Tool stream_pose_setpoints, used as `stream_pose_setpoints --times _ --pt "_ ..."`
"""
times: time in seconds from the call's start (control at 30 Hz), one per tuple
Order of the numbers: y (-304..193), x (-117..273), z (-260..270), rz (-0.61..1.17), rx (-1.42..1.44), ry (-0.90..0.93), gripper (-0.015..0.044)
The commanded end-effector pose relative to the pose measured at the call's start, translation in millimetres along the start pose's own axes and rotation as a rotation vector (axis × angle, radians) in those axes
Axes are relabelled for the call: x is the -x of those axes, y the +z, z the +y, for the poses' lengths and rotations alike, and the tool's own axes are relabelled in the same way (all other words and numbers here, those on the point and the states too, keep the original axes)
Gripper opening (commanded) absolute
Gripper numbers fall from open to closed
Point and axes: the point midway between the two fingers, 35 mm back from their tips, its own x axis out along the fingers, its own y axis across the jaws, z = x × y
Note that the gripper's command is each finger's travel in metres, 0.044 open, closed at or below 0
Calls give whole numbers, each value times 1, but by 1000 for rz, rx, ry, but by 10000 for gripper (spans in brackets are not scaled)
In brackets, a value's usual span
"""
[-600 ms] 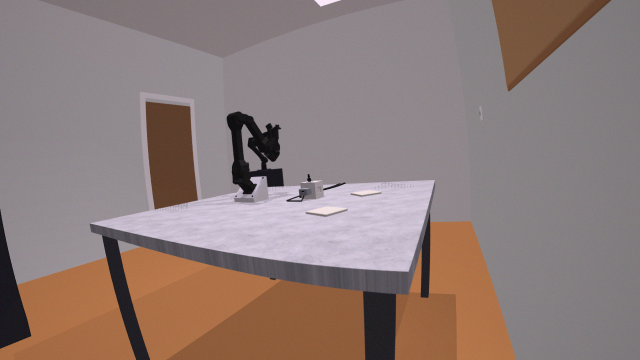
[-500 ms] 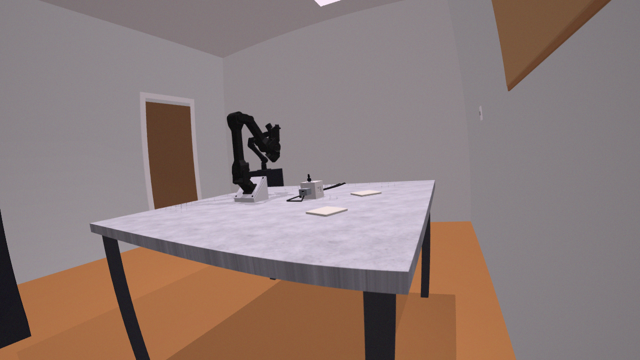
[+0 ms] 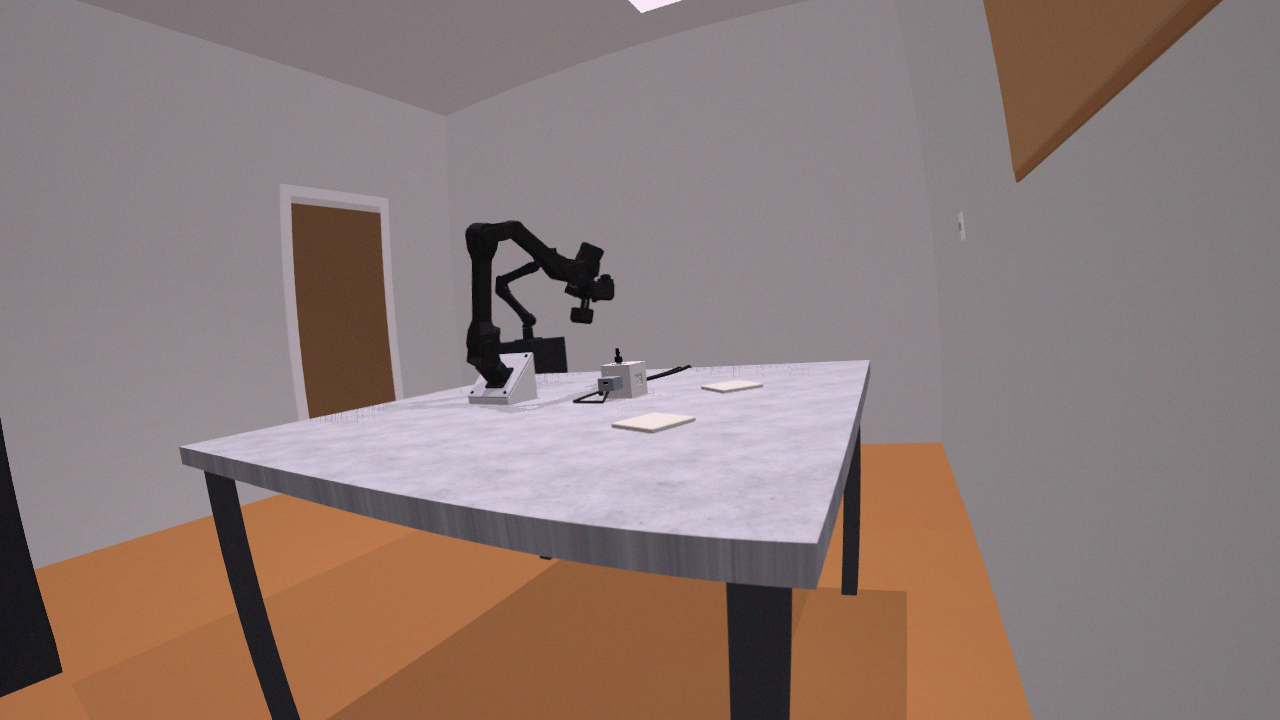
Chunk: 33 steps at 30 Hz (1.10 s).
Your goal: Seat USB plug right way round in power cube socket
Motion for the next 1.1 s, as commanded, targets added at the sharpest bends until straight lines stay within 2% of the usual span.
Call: stream_pose_setpoints --times 0.0,0.43,0.9,1.07 --pt "66 39 -17 -260 -391 -137 440" --pt "137 159 -83 -772 -1034 -415 440" --pt "136 327 -139 -1383 -1515 -676 440" --pt "135 330 -140 -1397 -1521 -682 440"
